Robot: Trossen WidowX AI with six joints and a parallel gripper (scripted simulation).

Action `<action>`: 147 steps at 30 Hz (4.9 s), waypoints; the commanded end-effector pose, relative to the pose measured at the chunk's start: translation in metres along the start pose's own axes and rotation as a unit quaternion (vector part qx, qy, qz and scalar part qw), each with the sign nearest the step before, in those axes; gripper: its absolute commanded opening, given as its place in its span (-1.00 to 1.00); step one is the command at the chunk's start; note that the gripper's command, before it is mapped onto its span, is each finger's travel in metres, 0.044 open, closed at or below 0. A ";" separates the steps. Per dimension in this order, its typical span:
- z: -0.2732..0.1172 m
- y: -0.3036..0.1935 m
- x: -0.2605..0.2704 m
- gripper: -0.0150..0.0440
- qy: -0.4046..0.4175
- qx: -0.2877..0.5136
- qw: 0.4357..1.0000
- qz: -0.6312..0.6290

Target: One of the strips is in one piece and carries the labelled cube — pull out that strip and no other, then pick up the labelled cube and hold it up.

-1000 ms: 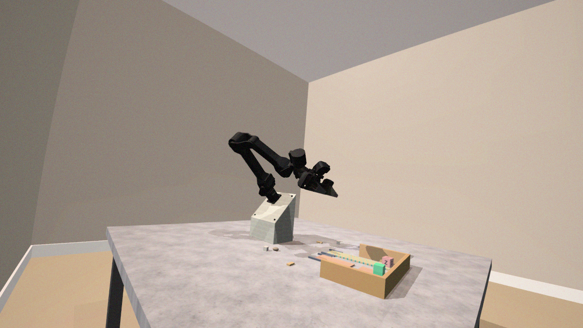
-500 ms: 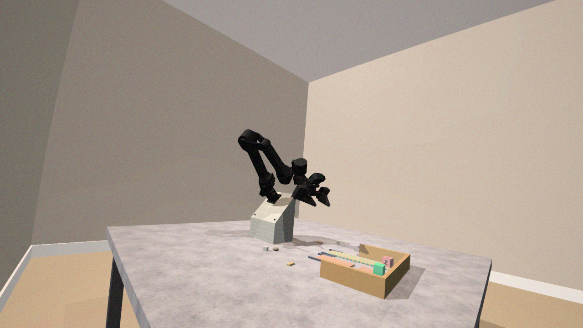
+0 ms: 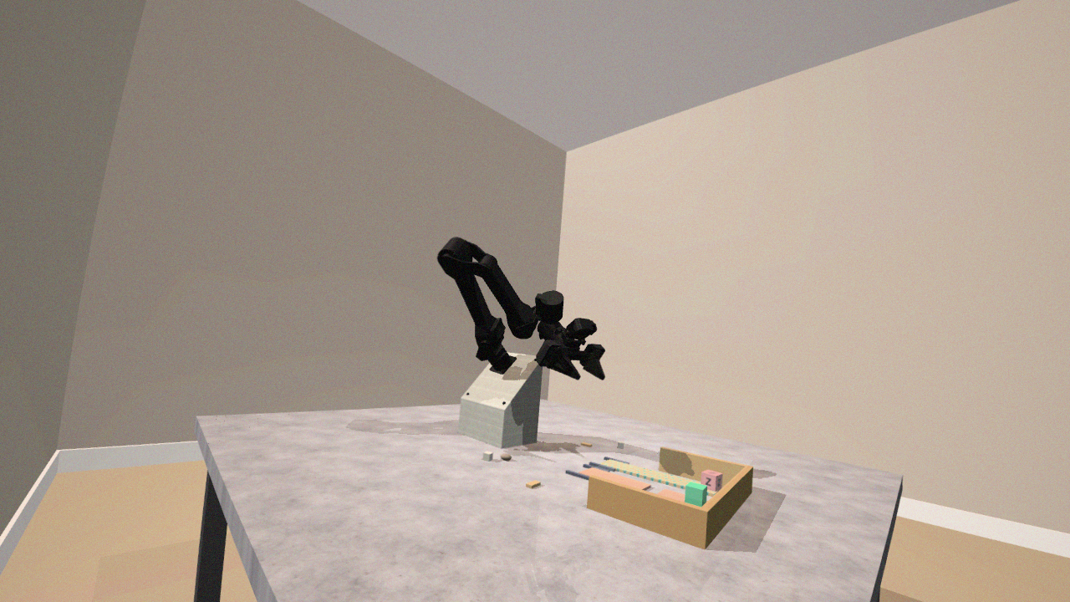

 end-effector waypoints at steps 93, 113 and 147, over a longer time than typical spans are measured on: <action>0.187 -0.043 0.063 -0.49 -0.040 0.455 0.885 -0.093; 0.187 -0.044 0.063 -0.49 -0.040 0.455 0.885 -0.093; 0.178 -0.053 0.060 -0.49 -0.040 0.455 0.885 -0.094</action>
Point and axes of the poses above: the point midway between the two fingers, 35 mm back from their tips, its own z axis out along the fingers, its own x axis across the jaws, y = z × x, the point moved 10 cm from there along -z, back along the fingers, and after that the axes turned 11 degrees about z, right-handed, at the moved point
